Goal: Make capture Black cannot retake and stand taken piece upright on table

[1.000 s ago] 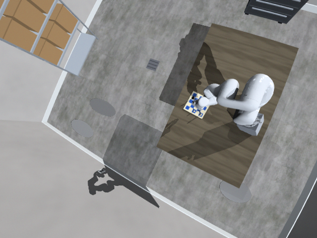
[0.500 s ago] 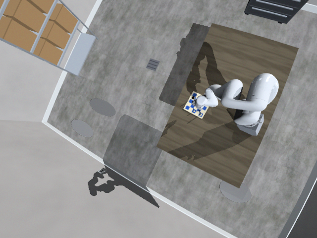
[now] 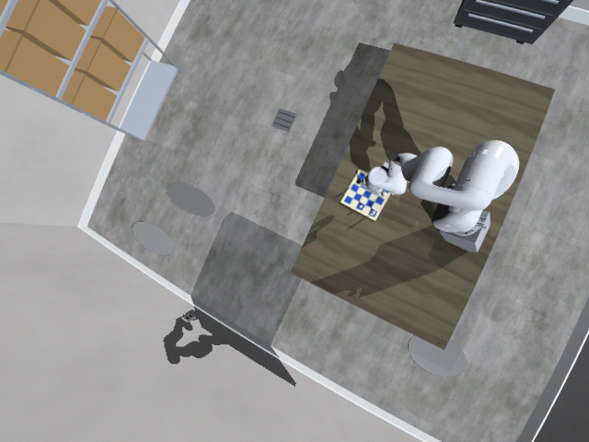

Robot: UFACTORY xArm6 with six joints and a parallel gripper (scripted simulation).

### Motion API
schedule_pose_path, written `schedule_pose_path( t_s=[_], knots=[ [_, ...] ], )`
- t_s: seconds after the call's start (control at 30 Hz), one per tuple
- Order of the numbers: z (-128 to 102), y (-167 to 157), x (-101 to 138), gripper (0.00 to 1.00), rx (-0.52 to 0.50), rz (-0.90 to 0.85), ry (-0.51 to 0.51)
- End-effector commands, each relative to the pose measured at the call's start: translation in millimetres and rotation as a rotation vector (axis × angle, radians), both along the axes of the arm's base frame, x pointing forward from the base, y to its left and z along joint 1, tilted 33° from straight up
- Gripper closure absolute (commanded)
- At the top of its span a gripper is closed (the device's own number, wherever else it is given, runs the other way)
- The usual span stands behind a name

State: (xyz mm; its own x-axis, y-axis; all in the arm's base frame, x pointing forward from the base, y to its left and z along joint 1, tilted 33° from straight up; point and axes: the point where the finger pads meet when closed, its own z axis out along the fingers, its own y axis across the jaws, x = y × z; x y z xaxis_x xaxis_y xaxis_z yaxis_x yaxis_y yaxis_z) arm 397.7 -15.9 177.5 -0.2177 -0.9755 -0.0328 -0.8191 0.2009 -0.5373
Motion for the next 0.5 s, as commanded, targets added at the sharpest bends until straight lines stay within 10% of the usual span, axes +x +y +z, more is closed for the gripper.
schedule_pose_path(
  t_s=[0.0,0.47],
  knots=[
    [-4,-37,-6,1.00,0.025,0.081,0.028],
    [-20,-114,-39,1.00,-0.037,0.166,0.004]
  ],
)
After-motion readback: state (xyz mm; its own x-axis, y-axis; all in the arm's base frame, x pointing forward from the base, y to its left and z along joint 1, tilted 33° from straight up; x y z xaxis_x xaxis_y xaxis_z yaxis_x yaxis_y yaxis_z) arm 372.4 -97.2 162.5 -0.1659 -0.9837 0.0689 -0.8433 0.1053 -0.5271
